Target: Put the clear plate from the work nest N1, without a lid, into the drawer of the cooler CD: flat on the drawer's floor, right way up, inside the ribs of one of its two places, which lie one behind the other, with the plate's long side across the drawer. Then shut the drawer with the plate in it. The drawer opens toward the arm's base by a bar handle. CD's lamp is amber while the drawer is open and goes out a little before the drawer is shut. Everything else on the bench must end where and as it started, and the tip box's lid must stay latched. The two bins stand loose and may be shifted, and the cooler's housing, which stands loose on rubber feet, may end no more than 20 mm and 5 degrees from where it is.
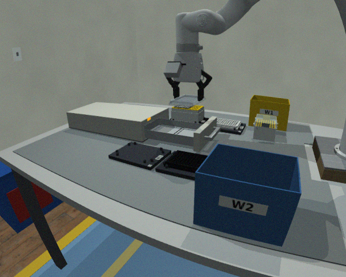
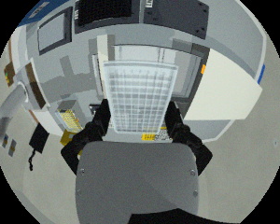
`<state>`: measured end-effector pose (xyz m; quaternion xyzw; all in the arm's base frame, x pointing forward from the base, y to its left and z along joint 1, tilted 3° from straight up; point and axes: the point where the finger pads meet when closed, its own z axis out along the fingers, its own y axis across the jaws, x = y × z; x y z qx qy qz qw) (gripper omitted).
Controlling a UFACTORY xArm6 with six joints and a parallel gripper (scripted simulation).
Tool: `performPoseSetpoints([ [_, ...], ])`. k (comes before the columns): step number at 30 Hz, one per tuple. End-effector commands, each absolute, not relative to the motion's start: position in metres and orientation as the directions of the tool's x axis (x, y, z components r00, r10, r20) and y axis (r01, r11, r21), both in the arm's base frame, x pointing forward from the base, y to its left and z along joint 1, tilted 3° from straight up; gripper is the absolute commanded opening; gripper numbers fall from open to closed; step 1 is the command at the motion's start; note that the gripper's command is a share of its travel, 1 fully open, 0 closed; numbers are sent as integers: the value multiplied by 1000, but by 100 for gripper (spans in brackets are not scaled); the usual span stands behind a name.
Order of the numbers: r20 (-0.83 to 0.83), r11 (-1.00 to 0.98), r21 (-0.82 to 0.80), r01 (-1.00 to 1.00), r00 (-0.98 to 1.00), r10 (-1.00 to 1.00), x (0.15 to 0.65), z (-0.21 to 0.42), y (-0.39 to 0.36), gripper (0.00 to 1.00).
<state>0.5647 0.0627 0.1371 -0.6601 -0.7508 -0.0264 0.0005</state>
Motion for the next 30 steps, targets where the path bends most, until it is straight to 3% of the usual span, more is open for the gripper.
performPoseSetpoints([
  [1,35,127,44,991,-129,991,566,139,63,0],
  [30,36,127,44,991,-129,991,568,101,66,0],
])
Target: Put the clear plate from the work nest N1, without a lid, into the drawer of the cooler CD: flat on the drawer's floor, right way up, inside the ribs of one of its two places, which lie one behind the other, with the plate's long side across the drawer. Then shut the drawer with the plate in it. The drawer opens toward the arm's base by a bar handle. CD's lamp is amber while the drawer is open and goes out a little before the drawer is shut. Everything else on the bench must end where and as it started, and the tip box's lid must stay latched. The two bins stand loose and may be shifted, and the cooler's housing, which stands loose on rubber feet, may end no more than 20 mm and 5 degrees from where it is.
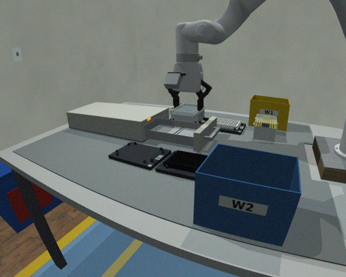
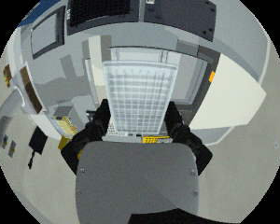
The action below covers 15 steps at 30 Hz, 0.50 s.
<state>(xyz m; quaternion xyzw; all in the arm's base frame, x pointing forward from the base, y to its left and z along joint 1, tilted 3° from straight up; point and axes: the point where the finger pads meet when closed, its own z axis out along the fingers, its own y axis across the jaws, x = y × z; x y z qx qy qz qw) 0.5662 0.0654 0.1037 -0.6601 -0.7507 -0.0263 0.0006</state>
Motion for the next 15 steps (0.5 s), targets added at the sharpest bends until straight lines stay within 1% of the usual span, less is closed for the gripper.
performPoseSetpoints([
  [1,36,127,44,991,-129,991,568,100,66,0],
  [15,36,127,44,991,-129,991,569,80,67,0],
])
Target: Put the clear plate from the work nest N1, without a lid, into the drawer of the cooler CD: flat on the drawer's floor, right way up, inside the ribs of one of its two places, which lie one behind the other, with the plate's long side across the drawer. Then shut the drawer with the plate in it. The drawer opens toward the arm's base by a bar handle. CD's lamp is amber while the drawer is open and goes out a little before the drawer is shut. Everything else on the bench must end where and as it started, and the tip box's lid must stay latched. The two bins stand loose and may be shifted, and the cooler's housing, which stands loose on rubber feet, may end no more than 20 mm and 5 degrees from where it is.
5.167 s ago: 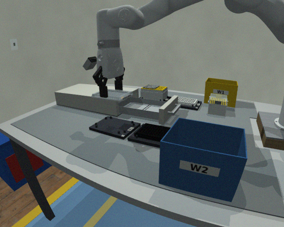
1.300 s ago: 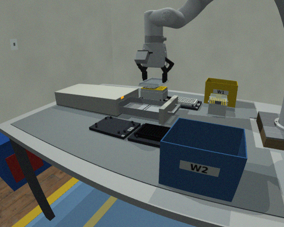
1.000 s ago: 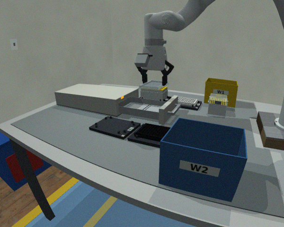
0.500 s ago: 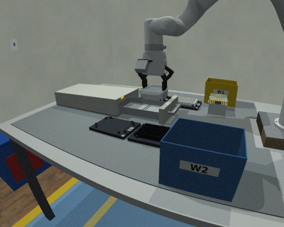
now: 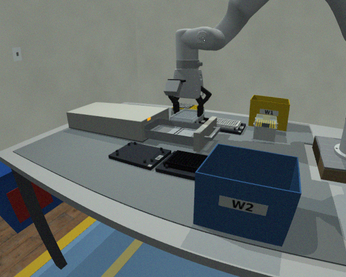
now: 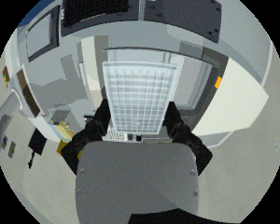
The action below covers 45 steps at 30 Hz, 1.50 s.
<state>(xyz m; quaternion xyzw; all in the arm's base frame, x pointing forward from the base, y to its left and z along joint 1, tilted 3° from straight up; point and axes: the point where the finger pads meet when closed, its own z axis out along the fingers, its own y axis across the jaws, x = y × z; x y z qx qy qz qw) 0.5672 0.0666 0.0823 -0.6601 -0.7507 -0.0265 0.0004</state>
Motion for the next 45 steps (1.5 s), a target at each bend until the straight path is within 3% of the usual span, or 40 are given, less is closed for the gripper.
performPoseSetpoints([
  [1,36,127,44,991,-129,991,569,78,67,0],
  [45,36,127,44,991,-129,991,571,29,69,0],
])
